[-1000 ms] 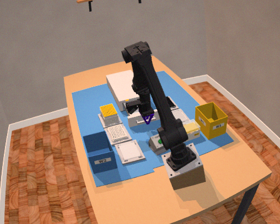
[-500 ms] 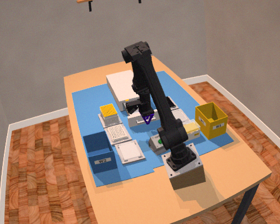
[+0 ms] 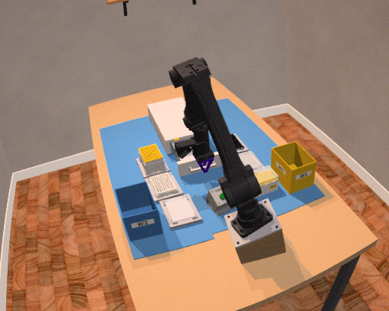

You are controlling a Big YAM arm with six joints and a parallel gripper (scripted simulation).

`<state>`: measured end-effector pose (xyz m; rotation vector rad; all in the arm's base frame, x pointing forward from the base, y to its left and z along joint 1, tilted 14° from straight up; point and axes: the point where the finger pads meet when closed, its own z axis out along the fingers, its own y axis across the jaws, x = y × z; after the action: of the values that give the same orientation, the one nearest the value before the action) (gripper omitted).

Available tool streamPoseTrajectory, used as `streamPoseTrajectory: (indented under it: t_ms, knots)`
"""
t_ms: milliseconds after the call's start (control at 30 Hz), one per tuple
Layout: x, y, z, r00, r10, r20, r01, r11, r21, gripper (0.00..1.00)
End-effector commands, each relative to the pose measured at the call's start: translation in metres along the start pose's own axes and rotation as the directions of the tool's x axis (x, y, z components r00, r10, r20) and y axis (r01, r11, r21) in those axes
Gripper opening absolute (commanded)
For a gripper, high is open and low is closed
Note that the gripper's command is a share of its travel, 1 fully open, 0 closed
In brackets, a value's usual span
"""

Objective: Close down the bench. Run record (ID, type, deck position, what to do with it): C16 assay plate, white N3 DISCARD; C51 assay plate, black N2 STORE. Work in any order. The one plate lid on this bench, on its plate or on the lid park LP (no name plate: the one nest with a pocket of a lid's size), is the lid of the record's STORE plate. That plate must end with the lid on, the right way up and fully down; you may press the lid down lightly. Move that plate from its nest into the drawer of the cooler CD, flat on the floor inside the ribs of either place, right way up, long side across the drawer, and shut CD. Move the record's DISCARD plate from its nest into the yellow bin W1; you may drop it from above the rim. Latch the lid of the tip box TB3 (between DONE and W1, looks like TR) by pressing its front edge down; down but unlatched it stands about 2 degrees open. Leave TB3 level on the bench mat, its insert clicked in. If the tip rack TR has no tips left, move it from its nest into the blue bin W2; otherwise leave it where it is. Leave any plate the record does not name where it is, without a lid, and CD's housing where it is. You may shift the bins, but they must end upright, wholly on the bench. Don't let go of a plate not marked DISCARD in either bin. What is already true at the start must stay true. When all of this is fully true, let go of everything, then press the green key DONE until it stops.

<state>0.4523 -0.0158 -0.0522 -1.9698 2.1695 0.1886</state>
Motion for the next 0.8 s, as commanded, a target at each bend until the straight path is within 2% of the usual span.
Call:
streamPoseTrajectory:
  t_ms: [0,333,433,500,767]
  knots:
    - [0.002,-0.001,-0.017,1.0,-0.001,0.0,0.001,1.0,0.017,0.3]
    - [0.001,-0.018,-0.04,1.0,-0.008,-0.001,0.008,0.999,0.05,0.3]
    - [0.002,-0.019,-0.039,1.0,-0.002,-0.001,0.002,0.999,0.047,0.3]
    - [0.002,-0.023,-0.047,1.0,-0.007,-0.002,0.007,0.998,0.061,0.3]
    - [0.002,-0.023,-0.058,1.0,-0.008,-0.002,0.008,0.998,0.062,0.3]
